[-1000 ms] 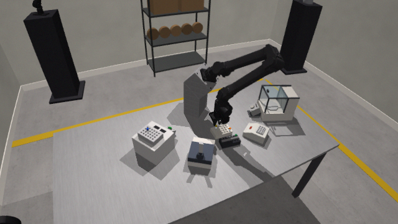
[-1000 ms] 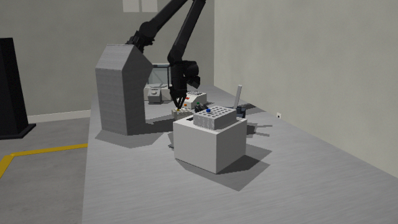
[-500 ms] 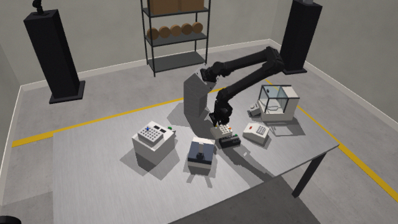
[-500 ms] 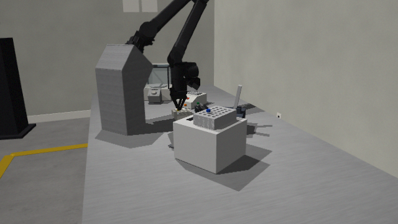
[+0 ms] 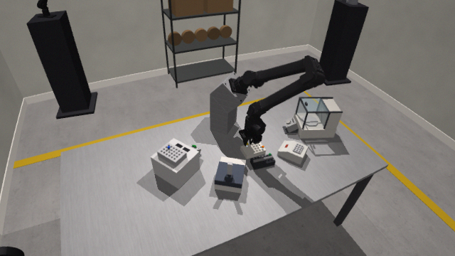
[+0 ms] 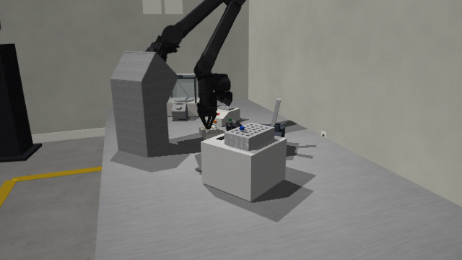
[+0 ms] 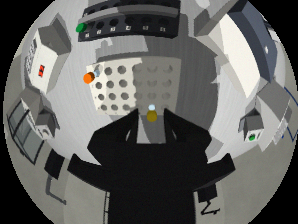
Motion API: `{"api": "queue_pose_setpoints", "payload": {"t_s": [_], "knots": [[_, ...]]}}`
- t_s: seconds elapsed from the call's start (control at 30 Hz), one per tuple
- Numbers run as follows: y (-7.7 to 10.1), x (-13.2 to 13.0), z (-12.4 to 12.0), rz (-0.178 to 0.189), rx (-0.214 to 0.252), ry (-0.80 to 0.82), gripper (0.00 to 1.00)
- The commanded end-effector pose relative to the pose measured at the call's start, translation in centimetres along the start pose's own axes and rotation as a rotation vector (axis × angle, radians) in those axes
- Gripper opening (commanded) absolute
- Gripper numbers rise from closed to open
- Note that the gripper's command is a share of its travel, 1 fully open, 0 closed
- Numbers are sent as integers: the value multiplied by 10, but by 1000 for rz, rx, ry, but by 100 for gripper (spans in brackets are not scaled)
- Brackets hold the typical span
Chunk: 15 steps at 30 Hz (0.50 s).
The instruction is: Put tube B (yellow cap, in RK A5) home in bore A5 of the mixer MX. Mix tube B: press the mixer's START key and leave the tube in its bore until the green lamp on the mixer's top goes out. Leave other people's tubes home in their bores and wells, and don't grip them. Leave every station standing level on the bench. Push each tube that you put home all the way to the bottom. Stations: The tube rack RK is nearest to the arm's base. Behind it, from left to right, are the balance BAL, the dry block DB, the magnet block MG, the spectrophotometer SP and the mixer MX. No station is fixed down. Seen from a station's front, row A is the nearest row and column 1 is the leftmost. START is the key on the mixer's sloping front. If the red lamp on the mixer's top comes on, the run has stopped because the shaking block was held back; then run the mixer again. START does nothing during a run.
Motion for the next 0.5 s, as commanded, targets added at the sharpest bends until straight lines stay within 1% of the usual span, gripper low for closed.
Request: {"api": "queue_pose_setpoints", "payload": {"t_s": [0.0, 0.07, 0.13, 0.43, 0.47], "knots": [[-2, 2, -2, 0, 2, -12, 36], [0, 0, -6, -5, 7, -24, 36], [-4, 1, -2, -1, 1, -13, 36], [-8, 2, -4, 1, 5, -12, 36], [-1, 1, -8, -4, 10, -17, 36]]}}
Point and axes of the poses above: the point where the finger pads meet when closed, its own y axis back along the fingers, its own x axis across the jaws, z = x × y, the point moved 6 cm from there along y, back along the fingers, and after that the axes turned 8 degrees about y, right-handed, at the moved point
